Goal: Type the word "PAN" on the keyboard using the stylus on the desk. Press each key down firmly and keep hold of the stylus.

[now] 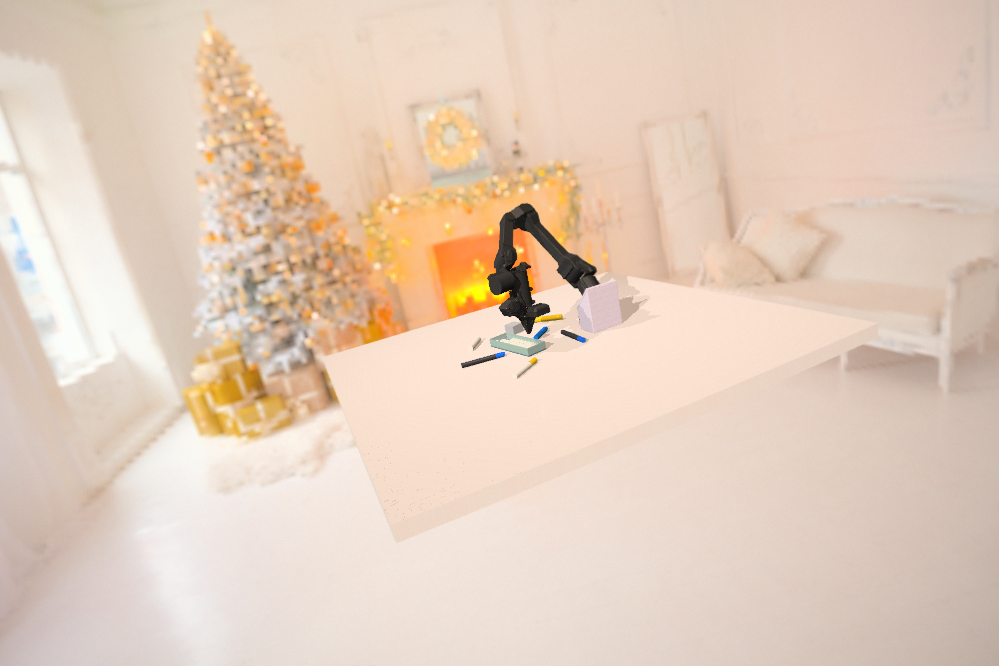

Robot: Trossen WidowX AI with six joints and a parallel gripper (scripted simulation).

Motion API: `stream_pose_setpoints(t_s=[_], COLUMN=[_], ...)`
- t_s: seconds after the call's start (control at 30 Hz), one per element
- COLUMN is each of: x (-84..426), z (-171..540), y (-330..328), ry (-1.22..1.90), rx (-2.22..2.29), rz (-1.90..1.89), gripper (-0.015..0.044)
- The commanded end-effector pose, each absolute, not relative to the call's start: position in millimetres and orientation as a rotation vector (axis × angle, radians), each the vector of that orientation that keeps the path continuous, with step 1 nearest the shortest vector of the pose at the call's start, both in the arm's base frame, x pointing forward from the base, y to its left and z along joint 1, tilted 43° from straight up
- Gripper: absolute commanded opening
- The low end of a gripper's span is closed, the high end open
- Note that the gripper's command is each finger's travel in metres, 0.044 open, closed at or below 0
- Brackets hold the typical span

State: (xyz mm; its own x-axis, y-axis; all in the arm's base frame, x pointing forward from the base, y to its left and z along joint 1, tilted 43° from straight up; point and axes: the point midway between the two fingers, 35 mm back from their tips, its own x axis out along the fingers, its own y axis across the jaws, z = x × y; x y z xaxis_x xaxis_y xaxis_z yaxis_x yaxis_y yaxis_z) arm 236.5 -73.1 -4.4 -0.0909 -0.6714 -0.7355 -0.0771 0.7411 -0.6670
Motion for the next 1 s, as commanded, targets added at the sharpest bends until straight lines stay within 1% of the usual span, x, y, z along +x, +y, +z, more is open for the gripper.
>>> stream_pose_setpoints(t_s=[0.0, 0.17, 0.37, 0.7, 0.83, 0.97], x=[234.3, 234.8, 240.4, 241.7, 241.7, 241.7], z=[-8.0, -6.4, 36.0, 31.8, 31.8, 31.8], y=[-71.3, -69.7, -30.7, -33.2, -33.4, -33.3], ry=[1.612, 1.612, 1.613, 1.606, 1.606, 1.606], rx=[-0.611, -0.610, -0.609, -0.616, -0.616, -0.615], rz=[-0.557, -0.557, -0.555, -0.551, -0.551, -0.551], gripper=[0.0000, 0.0000, 0.0000, 0.0000, 0.0105, 0.0000])
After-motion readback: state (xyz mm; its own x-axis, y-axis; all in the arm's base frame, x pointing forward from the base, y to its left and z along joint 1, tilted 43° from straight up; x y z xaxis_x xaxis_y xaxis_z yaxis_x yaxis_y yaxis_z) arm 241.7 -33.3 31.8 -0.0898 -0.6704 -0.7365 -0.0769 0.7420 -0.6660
